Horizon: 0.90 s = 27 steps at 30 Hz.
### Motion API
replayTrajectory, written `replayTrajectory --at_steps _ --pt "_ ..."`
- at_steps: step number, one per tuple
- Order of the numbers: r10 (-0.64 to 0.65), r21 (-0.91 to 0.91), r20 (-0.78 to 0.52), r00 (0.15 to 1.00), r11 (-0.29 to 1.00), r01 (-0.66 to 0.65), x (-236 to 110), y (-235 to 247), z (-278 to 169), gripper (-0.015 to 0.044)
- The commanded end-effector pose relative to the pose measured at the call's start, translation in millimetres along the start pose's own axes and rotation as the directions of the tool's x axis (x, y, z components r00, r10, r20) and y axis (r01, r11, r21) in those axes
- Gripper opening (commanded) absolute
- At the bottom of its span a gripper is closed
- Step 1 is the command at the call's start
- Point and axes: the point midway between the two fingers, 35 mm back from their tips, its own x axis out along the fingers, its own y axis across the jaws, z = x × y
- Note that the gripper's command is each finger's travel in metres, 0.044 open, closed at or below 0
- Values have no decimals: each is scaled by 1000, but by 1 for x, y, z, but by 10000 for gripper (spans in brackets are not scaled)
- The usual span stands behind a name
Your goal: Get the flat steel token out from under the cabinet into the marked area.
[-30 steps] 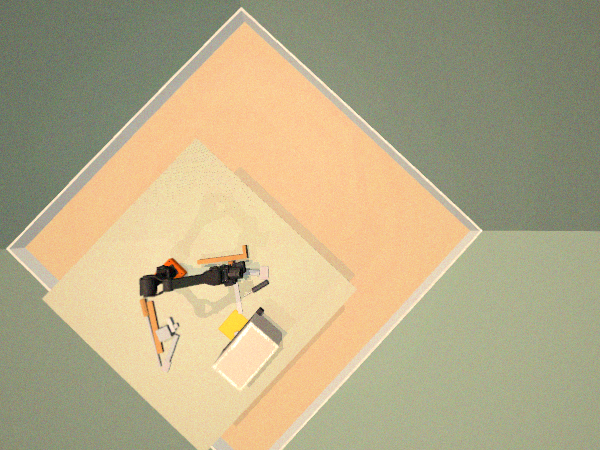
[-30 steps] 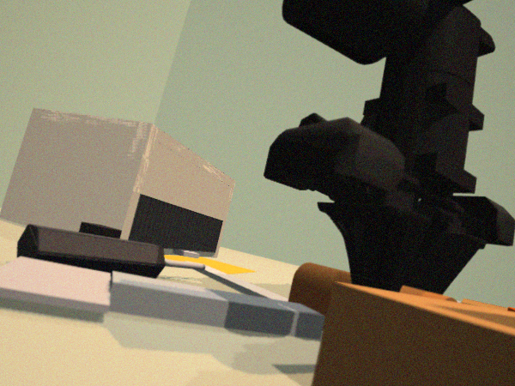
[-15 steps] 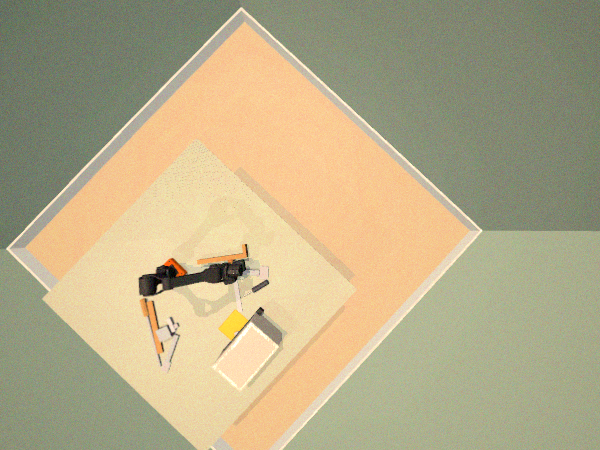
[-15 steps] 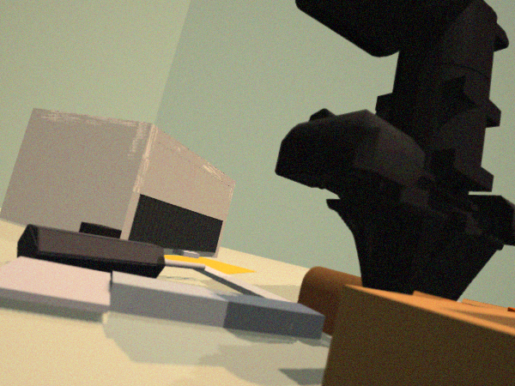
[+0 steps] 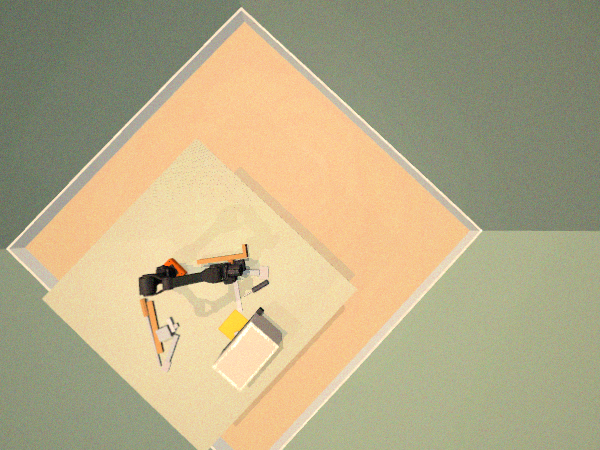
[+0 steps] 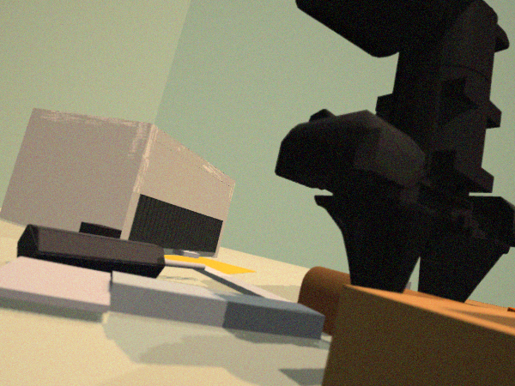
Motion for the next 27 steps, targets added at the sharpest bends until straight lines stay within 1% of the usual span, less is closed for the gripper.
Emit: replayTrajectory --at_steps 1,6,10,19,23,27 --pt "0 1 1 1000 1000 0 1 -1 -1 270" --pt "-1 1 1 1000 1000 1 4 -2 -3 270" --pt "5 -5 0 1000 1000 -5 1 1 -2 165" --pt "5 -5 0 1000 1000 -5 1 1 -2 105" --pt "5 -5 0 1000 1000 -5 1 1 -2 0" --pt "4 -4 0 1000 1000 -4 1 1 -1 0"
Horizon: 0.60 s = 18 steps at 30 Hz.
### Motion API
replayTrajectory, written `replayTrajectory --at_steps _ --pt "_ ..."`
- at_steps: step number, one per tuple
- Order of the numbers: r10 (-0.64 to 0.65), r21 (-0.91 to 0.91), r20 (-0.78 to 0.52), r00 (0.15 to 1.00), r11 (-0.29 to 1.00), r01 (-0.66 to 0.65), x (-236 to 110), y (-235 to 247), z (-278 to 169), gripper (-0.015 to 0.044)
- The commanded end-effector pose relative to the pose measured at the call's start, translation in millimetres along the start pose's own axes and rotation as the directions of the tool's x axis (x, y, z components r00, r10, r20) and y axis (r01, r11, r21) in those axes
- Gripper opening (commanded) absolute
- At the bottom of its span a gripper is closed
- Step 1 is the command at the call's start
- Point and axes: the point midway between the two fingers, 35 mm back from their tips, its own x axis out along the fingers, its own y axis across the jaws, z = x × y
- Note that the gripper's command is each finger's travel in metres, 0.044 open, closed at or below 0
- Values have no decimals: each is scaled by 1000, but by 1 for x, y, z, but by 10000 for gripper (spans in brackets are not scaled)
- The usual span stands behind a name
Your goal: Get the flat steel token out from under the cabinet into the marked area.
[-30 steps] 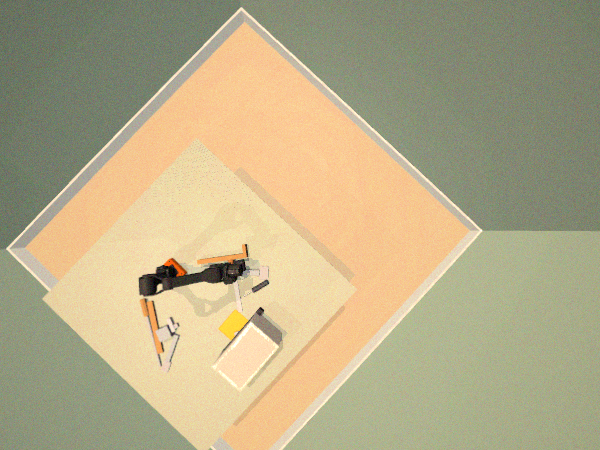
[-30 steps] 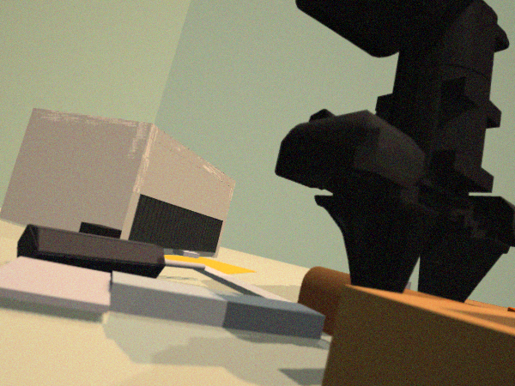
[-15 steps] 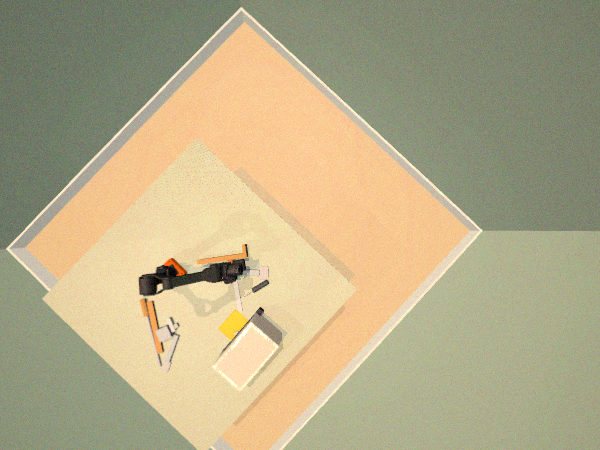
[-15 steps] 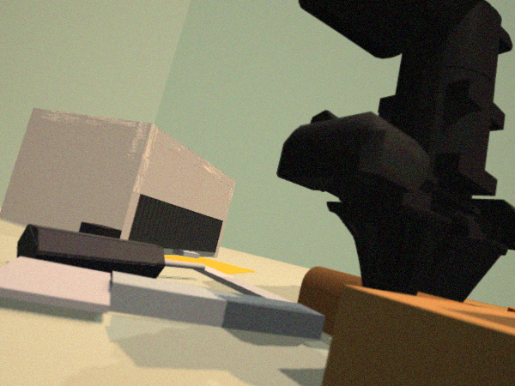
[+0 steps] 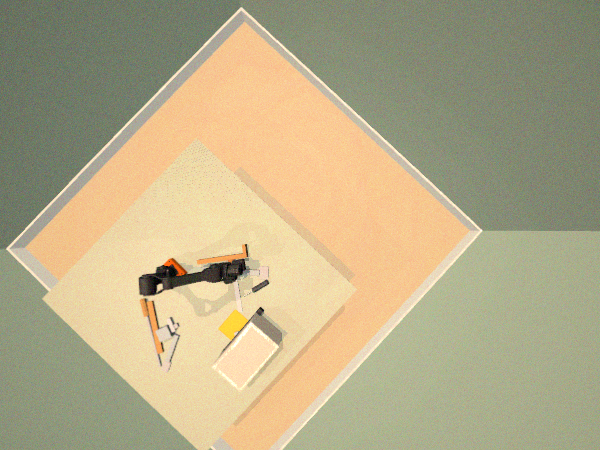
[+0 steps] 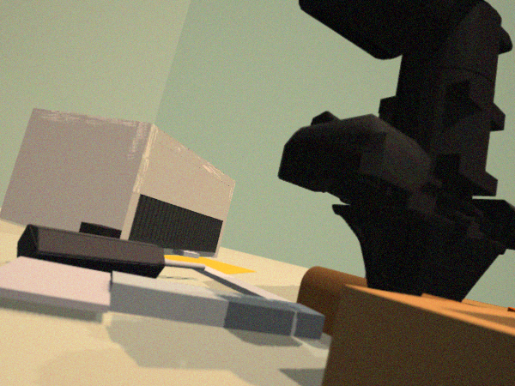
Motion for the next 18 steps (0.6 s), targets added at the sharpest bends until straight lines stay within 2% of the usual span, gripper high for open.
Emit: replayTrajectory --at_steps 1,18 --pt "4 0 0 1000 1000 -4 0 1 2 0" --pt "0 7 4 1000 1000 0 0 0 30 0"
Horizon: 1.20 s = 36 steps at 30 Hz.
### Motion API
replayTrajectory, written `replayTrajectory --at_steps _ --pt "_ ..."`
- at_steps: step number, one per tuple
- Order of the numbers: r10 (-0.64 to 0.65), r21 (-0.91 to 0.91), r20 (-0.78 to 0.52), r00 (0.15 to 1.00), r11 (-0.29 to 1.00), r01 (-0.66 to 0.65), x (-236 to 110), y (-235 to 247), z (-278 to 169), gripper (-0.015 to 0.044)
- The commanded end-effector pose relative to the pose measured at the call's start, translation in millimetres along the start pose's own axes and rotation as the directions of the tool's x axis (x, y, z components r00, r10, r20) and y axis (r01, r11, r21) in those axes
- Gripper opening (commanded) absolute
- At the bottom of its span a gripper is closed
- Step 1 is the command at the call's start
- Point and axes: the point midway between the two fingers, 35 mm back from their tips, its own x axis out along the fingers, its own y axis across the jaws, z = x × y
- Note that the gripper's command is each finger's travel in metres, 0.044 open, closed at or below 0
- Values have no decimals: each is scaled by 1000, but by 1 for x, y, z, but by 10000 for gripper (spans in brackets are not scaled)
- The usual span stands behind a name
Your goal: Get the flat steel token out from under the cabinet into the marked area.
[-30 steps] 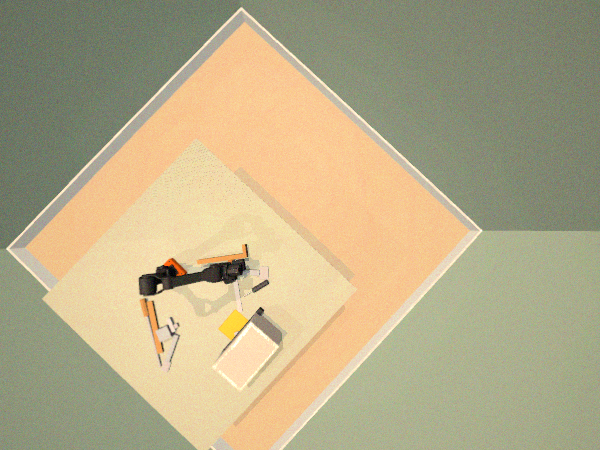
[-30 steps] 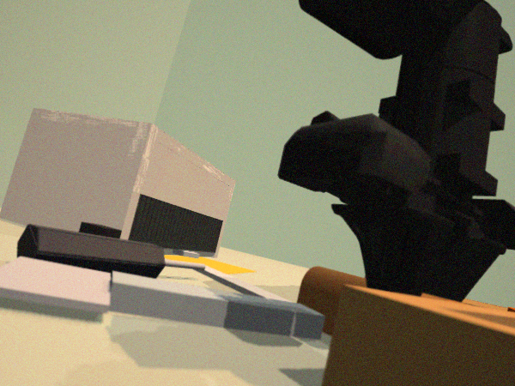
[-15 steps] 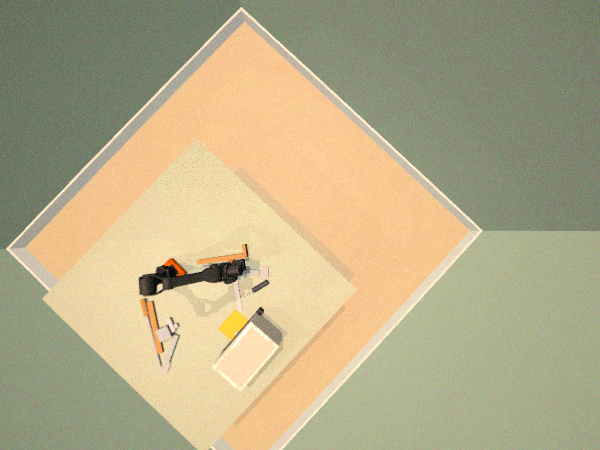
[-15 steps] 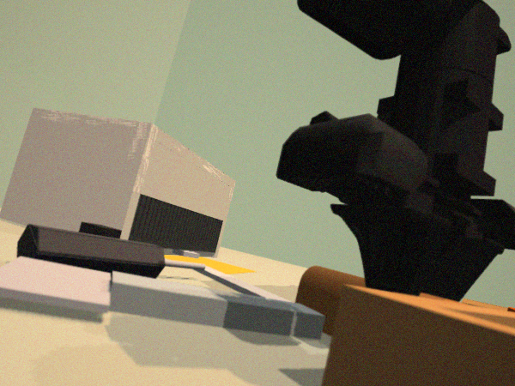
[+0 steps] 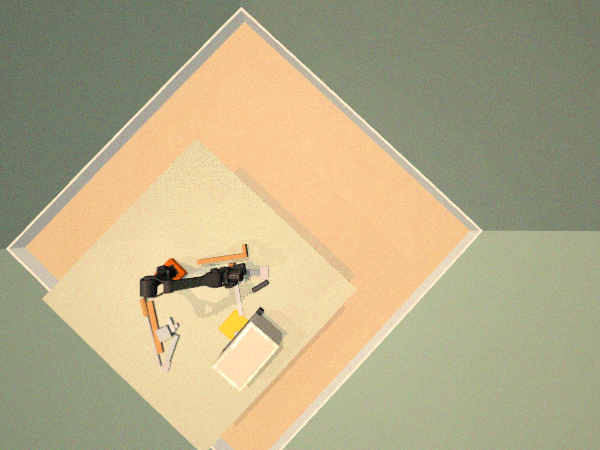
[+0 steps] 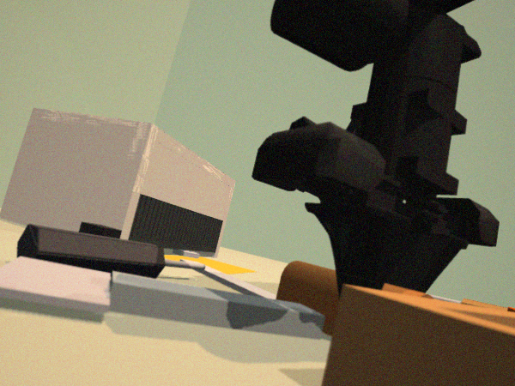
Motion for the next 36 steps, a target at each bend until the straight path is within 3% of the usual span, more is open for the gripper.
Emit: replayTrajectory --at_steps 1,36 --pt "2 0 3 1000 1000 -2 0 1 9 0" --pt "1 2 9 1000 1000 -1 -1 -1 68 0"
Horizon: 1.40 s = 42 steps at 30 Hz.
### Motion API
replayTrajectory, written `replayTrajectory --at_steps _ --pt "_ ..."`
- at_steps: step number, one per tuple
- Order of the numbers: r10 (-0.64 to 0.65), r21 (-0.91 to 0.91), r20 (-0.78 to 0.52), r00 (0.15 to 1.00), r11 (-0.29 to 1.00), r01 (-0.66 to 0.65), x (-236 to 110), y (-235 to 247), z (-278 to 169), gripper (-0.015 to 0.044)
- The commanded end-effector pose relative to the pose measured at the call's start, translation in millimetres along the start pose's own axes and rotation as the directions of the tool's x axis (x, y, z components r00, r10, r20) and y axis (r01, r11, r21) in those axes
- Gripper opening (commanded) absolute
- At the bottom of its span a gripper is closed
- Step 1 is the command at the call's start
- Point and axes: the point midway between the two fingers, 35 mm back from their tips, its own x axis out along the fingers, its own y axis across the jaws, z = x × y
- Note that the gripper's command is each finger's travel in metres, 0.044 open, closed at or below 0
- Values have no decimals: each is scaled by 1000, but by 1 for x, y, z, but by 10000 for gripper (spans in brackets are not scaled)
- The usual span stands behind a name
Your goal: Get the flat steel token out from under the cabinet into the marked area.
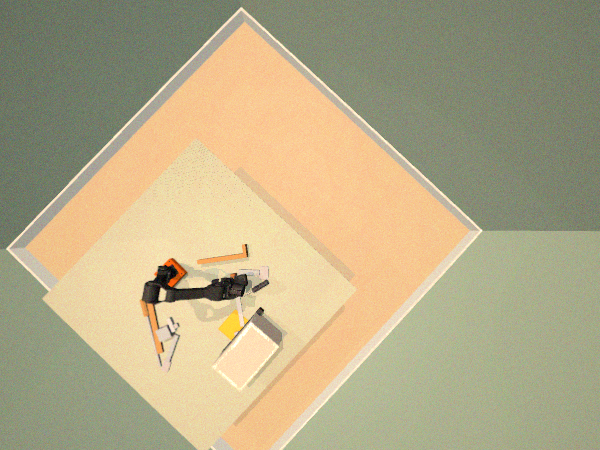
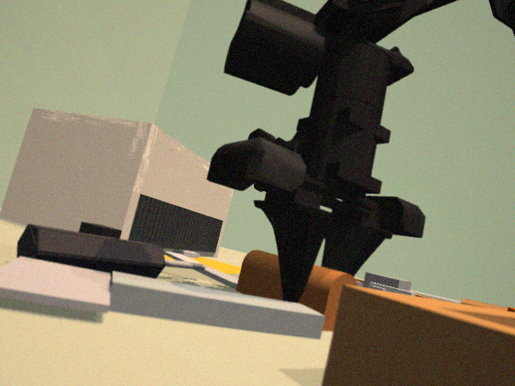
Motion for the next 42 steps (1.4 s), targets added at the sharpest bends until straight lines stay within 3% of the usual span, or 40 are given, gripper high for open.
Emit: replayTrajectory --at_steps 1,42 --pt "3 0 4 1000 1000 -3 0 1 9 0" --pt "2 0 11 1000 1000 -2 -2 0 85 0"
